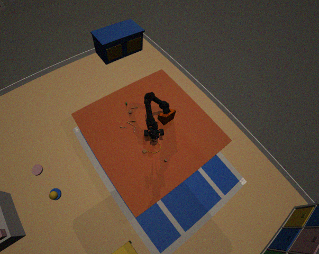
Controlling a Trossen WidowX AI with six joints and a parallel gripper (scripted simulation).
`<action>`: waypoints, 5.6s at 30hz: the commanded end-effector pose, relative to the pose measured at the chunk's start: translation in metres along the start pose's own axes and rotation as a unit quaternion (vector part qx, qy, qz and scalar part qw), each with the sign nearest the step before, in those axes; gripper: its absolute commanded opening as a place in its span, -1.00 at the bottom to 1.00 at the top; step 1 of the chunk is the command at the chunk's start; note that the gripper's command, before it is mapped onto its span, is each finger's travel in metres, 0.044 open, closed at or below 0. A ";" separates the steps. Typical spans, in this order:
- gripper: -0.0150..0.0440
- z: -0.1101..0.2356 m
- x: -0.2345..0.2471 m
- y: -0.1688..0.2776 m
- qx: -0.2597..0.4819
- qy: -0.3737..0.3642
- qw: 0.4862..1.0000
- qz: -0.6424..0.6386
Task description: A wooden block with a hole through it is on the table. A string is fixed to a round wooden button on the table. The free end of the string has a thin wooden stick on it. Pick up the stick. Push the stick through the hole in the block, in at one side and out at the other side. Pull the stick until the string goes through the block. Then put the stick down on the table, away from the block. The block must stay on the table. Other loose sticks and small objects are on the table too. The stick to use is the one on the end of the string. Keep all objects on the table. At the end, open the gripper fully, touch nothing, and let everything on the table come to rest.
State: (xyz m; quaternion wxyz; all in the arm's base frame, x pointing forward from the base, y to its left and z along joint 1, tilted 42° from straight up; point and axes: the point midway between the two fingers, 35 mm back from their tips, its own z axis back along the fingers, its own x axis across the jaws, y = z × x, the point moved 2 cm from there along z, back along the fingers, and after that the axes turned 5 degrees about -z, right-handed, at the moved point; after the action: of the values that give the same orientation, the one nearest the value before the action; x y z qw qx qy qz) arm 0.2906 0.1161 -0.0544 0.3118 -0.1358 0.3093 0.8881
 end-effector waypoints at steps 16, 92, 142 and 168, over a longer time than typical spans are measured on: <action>-0.08 -0.005 -0.019 0.016 0.019 -0.007 0.863 0.505; -0.49 -0.084 -0.020 0.019 0.018 -0.006 0.864 0.503; -0.49 -0.089 -0.048 0.033 -0.025 -0.028 0.863 0.505; -0.49 -0.087 -0.077 0.047 -0.028 -0.021 0.863 0.505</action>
State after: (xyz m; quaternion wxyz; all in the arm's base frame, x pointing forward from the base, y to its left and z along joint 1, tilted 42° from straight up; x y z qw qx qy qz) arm 0.3217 -0.0007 -0.0689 -0.1768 0.0493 0.3021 0.9354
